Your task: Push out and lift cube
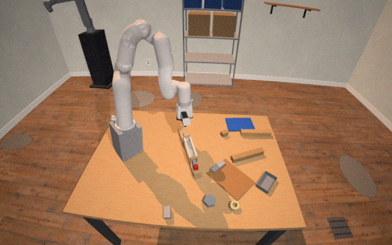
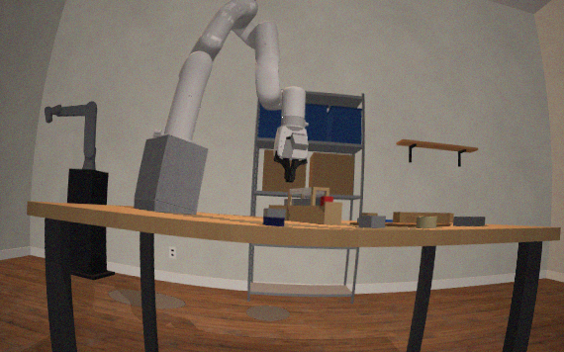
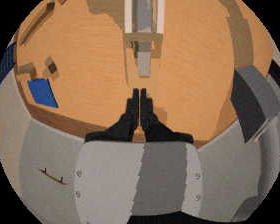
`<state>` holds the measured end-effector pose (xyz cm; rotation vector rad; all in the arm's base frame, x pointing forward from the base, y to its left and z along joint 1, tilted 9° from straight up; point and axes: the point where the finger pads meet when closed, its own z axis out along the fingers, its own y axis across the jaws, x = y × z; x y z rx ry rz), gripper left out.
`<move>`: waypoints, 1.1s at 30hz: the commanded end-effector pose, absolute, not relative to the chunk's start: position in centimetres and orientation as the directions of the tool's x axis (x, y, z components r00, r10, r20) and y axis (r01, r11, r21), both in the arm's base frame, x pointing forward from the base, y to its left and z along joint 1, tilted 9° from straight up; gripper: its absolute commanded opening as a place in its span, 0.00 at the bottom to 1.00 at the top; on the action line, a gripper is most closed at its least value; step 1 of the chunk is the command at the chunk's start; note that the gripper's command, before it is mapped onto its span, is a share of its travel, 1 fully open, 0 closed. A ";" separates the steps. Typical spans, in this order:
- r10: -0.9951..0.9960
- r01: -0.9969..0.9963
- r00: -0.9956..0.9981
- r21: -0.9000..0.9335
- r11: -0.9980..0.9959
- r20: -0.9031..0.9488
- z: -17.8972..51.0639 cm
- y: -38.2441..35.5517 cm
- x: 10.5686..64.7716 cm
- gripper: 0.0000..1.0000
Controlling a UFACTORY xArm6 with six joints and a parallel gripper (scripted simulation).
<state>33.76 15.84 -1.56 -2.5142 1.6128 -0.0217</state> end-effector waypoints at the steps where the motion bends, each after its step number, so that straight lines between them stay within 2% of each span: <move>1: -0.906 -0.904 0.418 -0.135 -0.406 -0.070 -1.9 10.7 38.6 0.00; 7: -0.905 -0.903 0.419 -0.138 -0.407 -0.072 -2.3 3.3 41.0 0.00; 9: -0.905 -0.903 0.419 -0.138 -0.407 -0.072 -2.3 3.3 41.0 0.00; 10: -0.905 -0.903 0.419 -0.139 -0.407 -0.072 -2.6 -0.5 42.2 0.00; 14: -0.905 -0.902 0.419 -0.141 -0.407 -0.072 -2.9 -4.7 43.3 0.00; 15: -0.905 -0.902 0.419 -0.141 -0.407 -0.072 -3.0 -6.0 43.7 0.43; 19: -0.905 -0.902 0.419 -0.141 -0.407 -0.072 -3.6 -11.1 45.7 0.43; 33: -0.905 -0.902 0.419 -0.141 -0.407 -0.072 -3.6 -11.2 45.7 0.43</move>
